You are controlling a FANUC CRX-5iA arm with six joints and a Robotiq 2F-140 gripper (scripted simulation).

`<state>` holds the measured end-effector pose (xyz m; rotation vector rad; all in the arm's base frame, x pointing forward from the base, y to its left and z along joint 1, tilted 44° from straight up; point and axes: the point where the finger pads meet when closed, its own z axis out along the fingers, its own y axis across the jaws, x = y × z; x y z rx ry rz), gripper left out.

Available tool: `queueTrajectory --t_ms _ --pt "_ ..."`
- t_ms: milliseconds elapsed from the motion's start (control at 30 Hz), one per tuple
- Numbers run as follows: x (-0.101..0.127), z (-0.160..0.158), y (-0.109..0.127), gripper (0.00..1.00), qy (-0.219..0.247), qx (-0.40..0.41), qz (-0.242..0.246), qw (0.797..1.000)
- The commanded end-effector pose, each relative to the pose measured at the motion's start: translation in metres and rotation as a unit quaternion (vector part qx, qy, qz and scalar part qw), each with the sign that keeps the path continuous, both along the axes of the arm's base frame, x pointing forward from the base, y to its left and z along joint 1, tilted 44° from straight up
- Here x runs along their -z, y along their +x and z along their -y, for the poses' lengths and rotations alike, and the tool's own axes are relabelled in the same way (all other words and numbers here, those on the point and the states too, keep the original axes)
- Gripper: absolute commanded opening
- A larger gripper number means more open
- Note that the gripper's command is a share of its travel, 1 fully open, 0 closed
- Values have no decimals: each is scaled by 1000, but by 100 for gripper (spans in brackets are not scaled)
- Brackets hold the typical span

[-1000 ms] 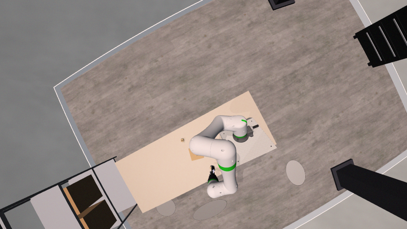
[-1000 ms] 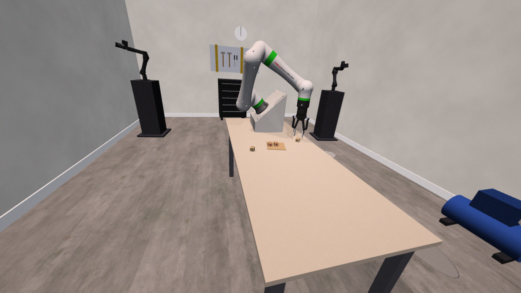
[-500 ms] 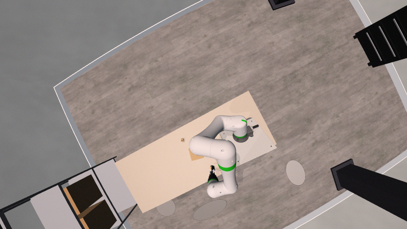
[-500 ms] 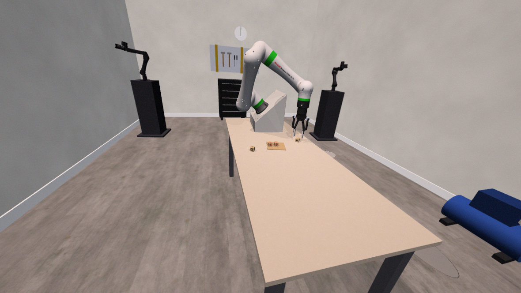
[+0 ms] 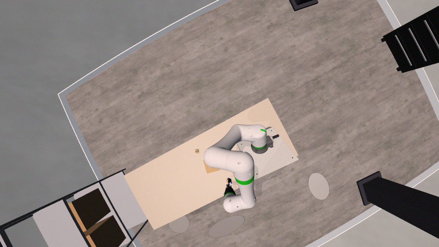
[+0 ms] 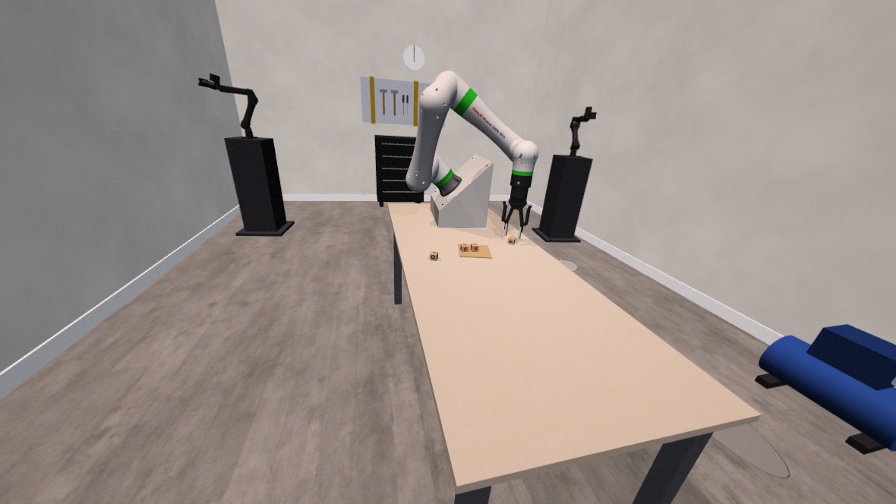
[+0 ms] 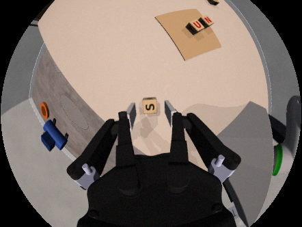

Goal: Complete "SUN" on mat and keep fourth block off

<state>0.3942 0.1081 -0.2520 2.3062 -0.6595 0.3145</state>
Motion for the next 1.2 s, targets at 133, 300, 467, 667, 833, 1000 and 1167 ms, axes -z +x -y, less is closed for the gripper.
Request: queueTrajectory --t_ms 133,300,467,667,833,1000,1167 --pt "9 9 1 40 0 0 0 1000" --pt "17 16 1 40 0 0 0 1000" --pt "21 19 1 40 0 0 0 1000" --pt "21 20 1 40 0 0 0 1000" --pt "21 20 1 40 0 0 0 1000" --pt "21 20 1 28 0 0 0 1000" --pt "21 20 1 28 0 0 0 1000"
